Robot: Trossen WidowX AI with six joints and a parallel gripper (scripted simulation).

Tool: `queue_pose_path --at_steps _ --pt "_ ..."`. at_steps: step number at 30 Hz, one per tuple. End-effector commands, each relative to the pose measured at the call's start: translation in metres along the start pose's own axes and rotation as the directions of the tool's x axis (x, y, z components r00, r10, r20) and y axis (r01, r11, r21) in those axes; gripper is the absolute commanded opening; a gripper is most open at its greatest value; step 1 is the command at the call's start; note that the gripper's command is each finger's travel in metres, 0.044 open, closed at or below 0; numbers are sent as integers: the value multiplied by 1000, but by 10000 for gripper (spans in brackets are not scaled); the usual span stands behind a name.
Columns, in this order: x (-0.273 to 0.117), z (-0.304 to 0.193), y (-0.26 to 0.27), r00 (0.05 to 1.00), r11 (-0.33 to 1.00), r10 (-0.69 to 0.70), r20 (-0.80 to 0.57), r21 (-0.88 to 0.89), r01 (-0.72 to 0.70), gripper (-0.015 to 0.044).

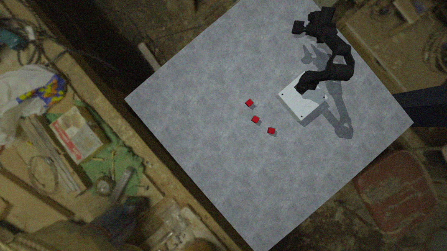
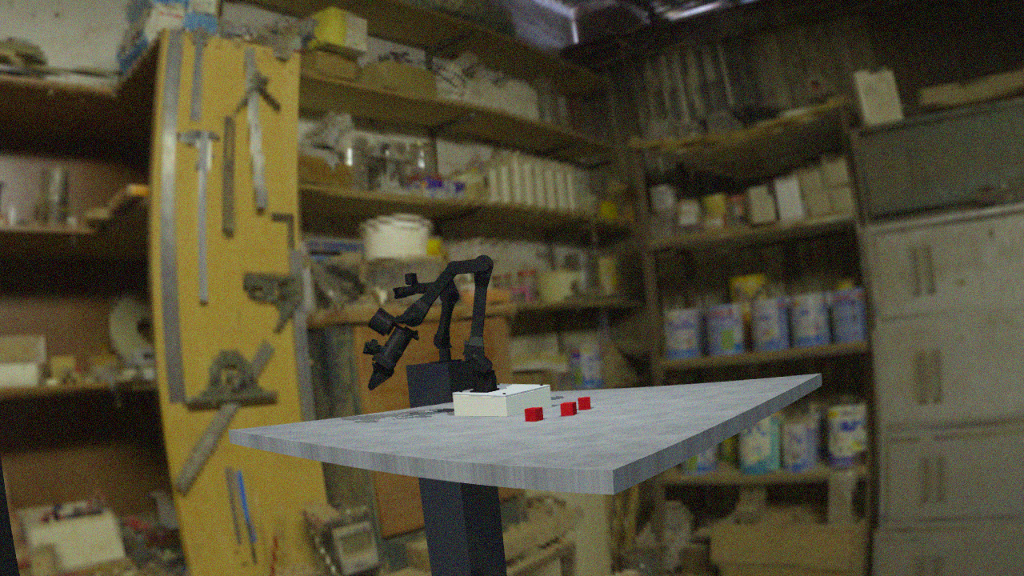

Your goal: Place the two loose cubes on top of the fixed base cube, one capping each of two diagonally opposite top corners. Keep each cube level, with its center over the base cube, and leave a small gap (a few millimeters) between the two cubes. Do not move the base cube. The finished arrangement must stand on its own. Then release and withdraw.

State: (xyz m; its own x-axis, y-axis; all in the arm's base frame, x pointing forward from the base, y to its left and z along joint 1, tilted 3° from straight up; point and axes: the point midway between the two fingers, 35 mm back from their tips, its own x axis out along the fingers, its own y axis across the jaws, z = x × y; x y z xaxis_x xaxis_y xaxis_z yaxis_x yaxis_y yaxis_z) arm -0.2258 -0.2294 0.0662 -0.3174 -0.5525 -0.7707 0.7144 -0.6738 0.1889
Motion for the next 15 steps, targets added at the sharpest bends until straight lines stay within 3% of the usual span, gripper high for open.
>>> queue_pose_path --at_steps 1,15 --pt "5 -5 31 998 998 49 -49 -32 -51 265" --pt "3 -31 128 963 980 155 -219 -87 -178 265"
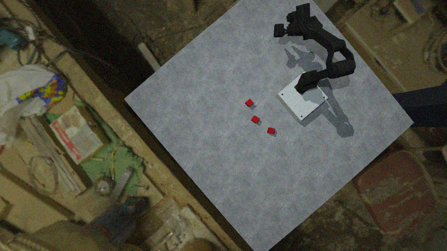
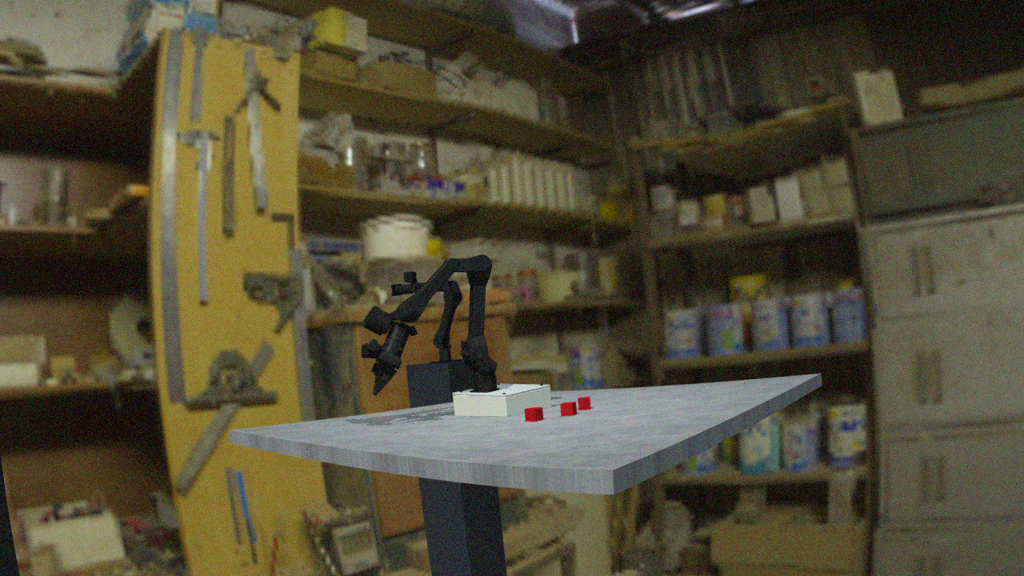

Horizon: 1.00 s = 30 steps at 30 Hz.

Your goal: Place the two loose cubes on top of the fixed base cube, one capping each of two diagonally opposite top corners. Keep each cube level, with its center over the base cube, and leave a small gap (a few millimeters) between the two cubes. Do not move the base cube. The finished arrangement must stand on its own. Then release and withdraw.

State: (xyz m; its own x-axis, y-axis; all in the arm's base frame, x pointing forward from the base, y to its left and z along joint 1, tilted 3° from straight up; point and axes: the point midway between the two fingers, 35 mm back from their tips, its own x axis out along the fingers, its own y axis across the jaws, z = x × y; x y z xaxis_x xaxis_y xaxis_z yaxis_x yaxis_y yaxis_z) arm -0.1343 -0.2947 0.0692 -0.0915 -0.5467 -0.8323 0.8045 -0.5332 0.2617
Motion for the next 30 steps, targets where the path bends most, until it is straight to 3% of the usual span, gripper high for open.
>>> queue_pose_path --at_steps 1,30 --pt "3 -8 26 999 1000 20 -50 -15 -21 265" --pt "-30 -122 198 925 971 40 -377 -202 -124 265"
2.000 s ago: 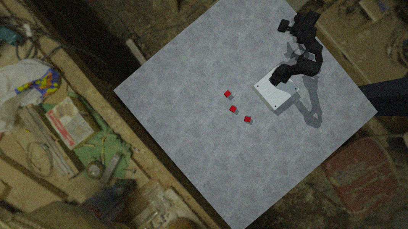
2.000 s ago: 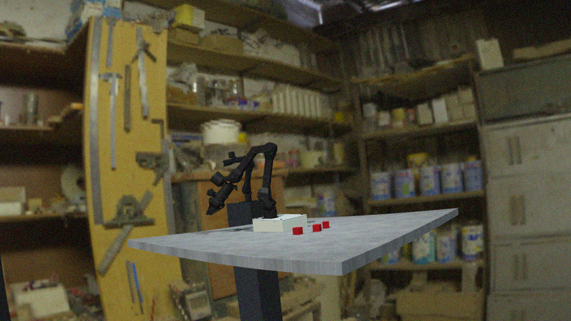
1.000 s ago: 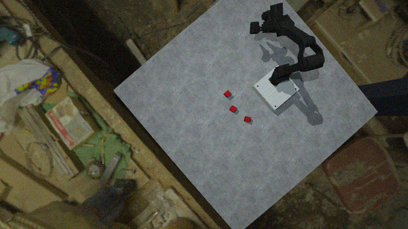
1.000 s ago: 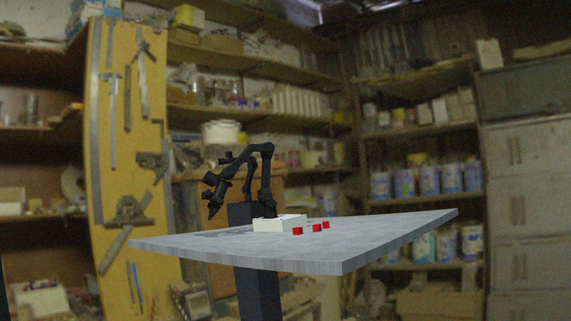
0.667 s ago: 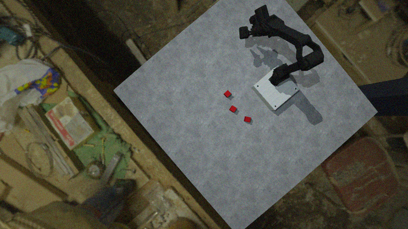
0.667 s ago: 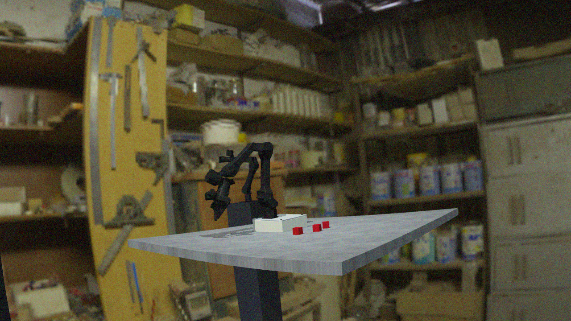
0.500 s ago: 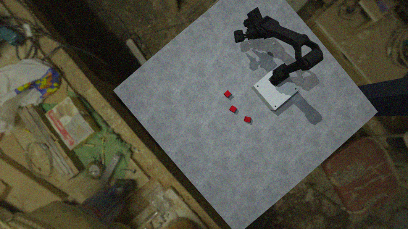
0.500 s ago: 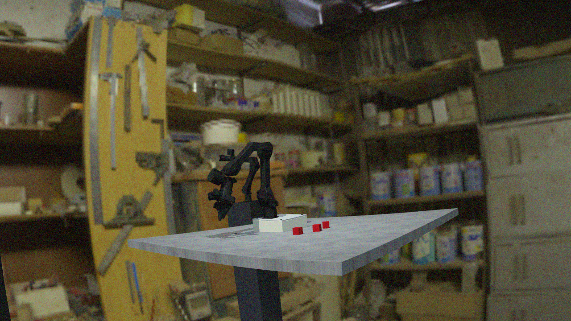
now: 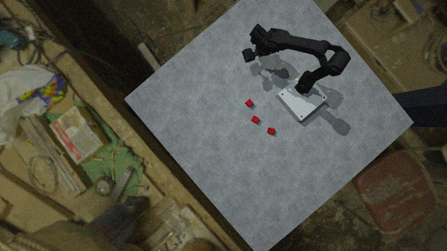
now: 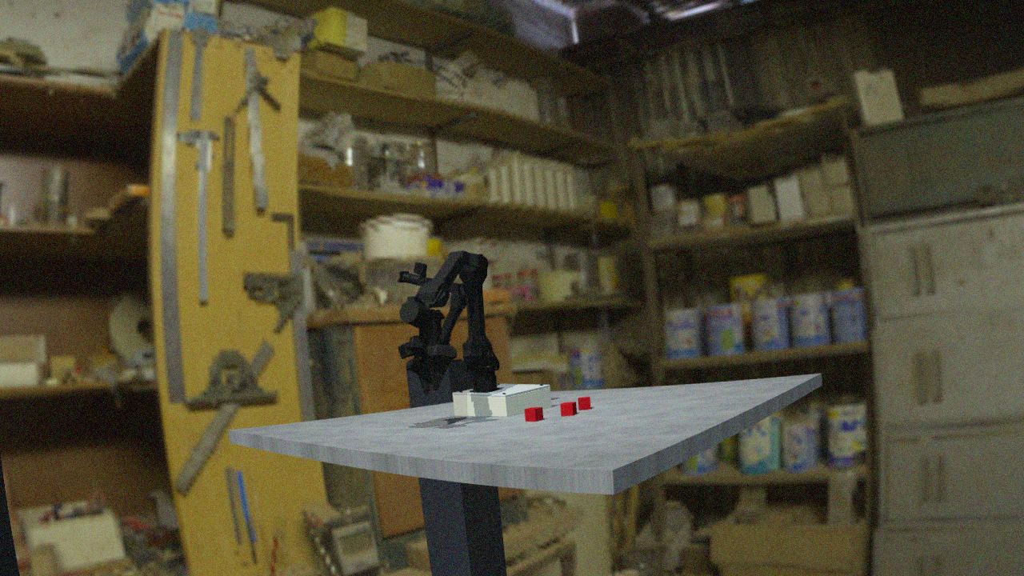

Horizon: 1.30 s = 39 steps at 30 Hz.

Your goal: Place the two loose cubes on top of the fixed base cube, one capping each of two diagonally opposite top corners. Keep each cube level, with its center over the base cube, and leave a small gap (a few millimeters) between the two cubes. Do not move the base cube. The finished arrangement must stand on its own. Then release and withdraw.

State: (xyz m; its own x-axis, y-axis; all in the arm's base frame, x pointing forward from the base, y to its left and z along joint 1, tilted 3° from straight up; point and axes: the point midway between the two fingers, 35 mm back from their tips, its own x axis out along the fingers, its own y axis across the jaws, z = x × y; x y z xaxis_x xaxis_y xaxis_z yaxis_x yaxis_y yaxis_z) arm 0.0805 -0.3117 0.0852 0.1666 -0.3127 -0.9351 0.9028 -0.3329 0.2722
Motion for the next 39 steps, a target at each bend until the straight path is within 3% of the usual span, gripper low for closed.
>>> queue_pose_path --at_steps 1,21,33,39 --pt "-1 -18 21 999 1000 -12 -39 -27 11 265" --pt "-22 -133 103 978 974 -105 -180 -216 65 265" --pt "-47 -209 124 962 935 -182 -203 -340 105 265" --pt "-43 -219 124 960 929 -191 -203 -354 110 265"
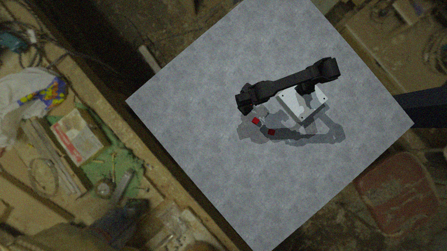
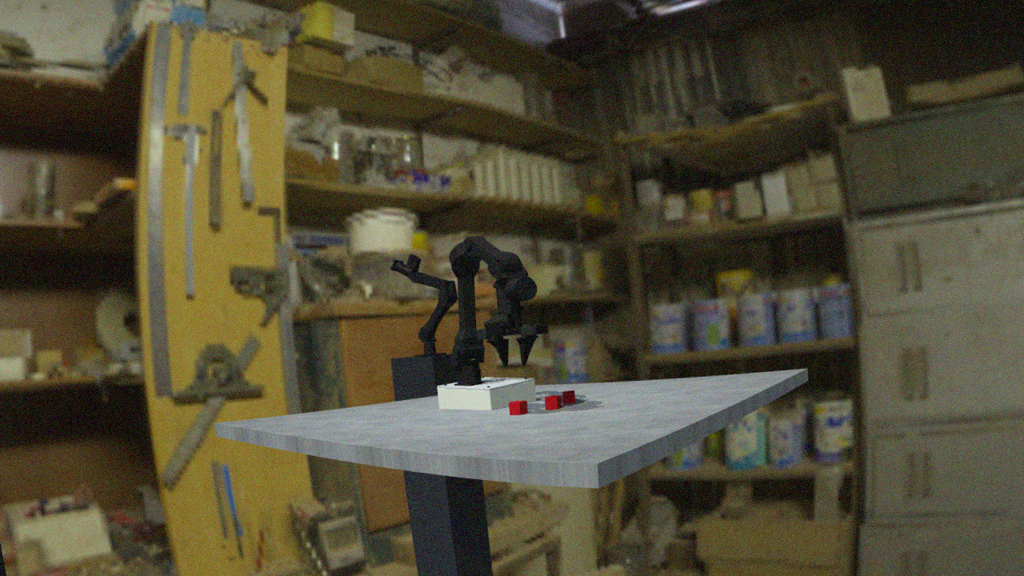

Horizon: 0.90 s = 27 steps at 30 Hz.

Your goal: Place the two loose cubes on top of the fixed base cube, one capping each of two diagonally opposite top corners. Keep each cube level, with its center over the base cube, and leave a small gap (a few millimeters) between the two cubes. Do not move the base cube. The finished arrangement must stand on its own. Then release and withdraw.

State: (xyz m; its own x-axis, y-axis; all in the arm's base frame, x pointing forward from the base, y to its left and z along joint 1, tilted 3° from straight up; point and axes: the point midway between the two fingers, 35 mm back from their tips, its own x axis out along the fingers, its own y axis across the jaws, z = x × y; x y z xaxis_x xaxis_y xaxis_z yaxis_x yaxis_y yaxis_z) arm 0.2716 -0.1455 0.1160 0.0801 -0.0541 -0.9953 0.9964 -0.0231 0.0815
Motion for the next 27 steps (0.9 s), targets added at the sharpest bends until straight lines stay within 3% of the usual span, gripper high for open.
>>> queue_pose_path --at_steps 1,6,27 --pt "15 -1 1 1000 1000 -12 2 5 12 265" --pt "60 -1 -1 1000 1000 -12 2 5 12 265" --pt "92 -1 -1 1000 1000 -12 2 5 12 265"
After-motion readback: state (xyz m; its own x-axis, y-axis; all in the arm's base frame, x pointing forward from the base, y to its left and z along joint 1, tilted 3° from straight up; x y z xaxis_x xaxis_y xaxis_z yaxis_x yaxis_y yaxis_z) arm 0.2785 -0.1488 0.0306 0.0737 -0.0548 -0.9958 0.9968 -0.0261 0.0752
